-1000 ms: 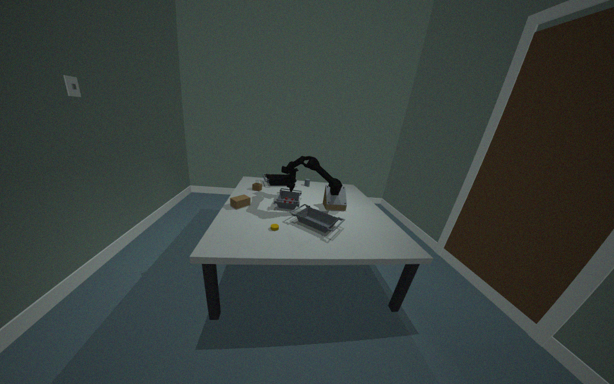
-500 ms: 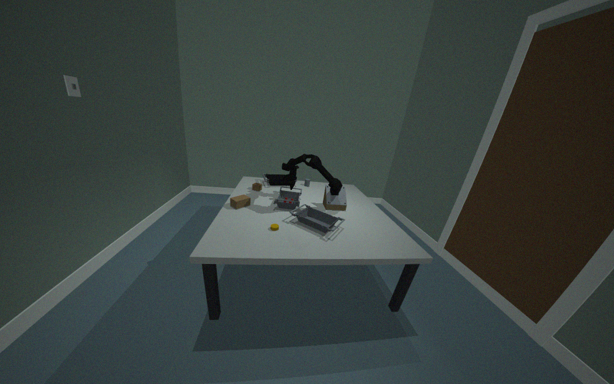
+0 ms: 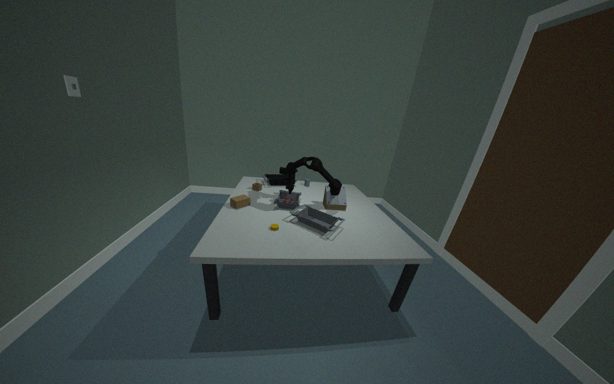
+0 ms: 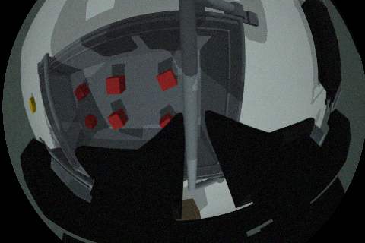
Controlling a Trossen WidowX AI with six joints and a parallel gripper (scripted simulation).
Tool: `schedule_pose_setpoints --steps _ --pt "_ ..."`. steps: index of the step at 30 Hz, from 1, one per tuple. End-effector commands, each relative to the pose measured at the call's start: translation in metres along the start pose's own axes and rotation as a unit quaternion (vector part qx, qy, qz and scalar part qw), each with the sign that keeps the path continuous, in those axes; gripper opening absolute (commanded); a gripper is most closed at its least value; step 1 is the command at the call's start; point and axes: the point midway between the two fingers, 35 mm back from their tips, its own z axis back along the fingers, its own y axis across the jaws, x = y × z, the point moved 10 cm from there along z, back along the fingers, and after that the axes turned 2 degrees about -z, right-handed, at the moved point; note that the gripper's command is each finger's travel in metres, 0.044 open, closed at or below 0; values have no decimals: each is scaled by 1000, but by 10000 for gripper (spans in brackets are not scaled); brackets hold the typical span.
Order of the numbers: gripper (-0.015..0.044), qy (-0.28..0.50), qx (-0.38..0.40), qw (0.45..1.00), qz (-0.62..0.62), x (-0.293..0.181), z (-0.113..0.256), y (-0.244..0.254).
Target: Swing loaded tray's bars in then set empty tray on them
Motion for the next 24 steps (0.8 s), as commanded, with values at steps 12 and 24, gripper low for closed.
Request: schedule_pose_setpoints --steps 12,24 --pt "87 -3 0 1000 -13 0 37 -4" --pt "87 -3 0 1000 -13 0 37 -4"
